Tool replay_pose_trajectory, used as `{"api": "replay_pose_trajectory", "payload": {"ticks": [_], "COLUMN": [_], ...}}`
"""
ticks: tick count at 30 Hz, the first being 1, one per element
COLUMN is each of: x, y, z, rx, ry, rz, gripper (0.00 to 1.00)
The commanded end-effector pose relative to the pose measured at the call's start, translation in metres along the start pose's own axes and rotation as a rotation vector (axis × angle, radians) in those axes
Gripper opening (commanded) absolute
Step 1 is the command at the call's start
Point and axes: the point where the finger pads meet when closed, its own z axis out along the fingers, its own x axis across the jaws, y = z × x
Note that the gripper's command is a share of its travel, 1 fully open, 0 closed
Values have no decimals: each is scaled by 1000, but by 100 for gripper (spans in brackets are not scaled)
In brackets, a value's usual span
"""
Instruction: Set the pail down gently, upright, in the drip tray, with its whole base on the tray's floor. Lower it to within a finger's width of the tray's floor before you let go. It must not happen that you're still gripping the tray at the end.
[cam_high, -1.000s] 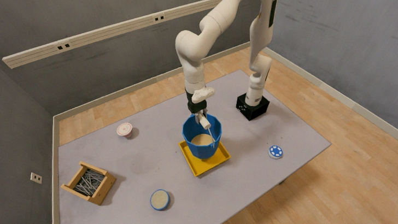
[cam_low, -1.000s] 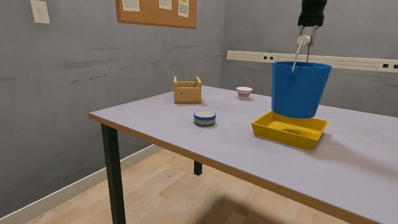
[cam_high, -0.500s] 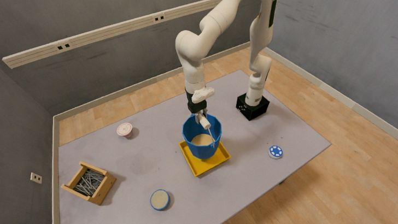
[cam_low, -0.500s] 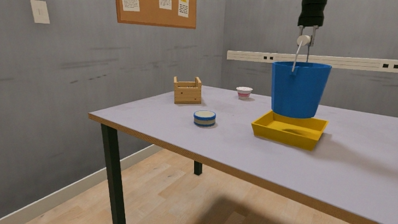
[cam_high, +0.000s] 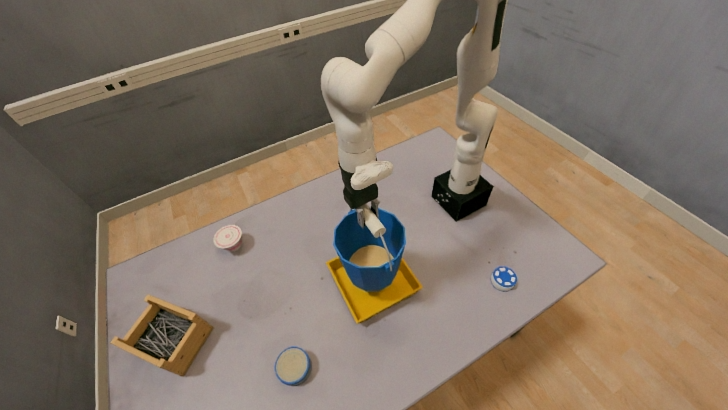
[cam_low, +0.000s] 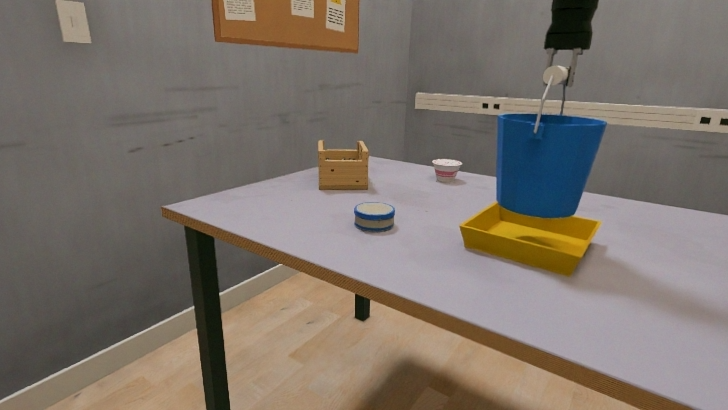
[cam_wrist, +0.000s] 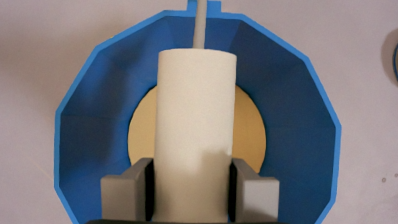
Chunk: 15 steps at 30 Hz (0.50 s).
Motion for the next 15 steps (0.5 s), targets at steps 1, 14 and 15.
{"api": "replay_pose_trajectory", "payload": {"ticks": [1, 14, 15], "x": [0, 0, 0], "y": [0, 0, 0], "z": [0, 7, 8], "rx": [1, 1, 1], "ry": [2, 2, 2], "rz": [0, 0, 0], "gripper": [0, 0, 0]}}
